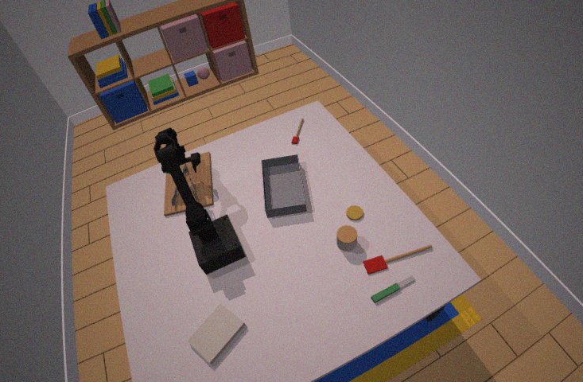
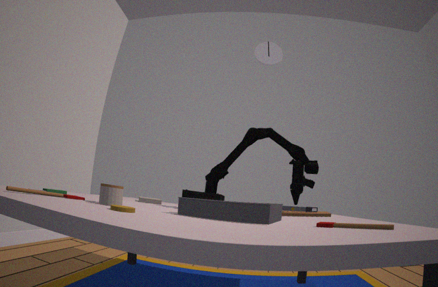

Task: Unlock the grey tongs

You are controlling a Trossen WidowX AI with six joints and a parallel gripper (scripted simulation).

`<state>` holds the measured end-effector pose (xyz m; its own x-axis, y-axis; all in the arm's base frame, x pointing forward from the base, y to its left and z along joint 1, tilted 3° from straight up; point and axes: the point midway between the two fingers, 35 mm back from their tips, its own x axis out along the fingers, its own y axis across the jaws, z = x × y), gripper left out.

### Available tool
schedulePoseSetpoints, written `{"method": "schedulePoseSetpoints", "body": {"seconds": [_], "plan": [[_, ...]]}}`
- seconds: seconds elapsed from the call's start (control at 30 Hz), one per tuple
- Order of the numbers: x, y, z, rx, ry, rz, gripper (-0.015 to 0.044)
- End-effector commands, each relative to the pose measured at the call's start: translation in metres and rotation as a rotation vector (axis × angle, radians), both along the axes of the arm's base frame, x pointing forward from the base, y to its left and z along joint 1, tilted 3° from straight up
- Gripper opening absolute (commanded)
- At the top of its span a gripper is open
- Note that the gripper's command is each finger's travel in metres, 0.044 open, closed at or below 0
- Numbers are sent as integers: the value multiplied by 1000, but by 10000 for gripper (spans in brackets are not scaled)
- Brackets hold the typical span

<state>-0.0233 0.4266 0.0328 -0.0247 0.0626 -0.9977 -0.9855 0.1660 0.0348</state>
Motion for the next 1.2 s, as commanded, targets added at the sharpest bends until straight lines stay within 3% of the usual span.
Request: {"method": "schedulePoseSetpoints", "body": {"seconds": [0.0,0.27,0.53,0.77,1.17], "plan": [[37,1,26,13,0,-11,440],[139,-32,98,9,-4,-13,440],[141,-34,102,9,-5,-14,440],[143,-42,148,18,-13,-30,440],[143,-42,150,18,-13,-30,440]]}}
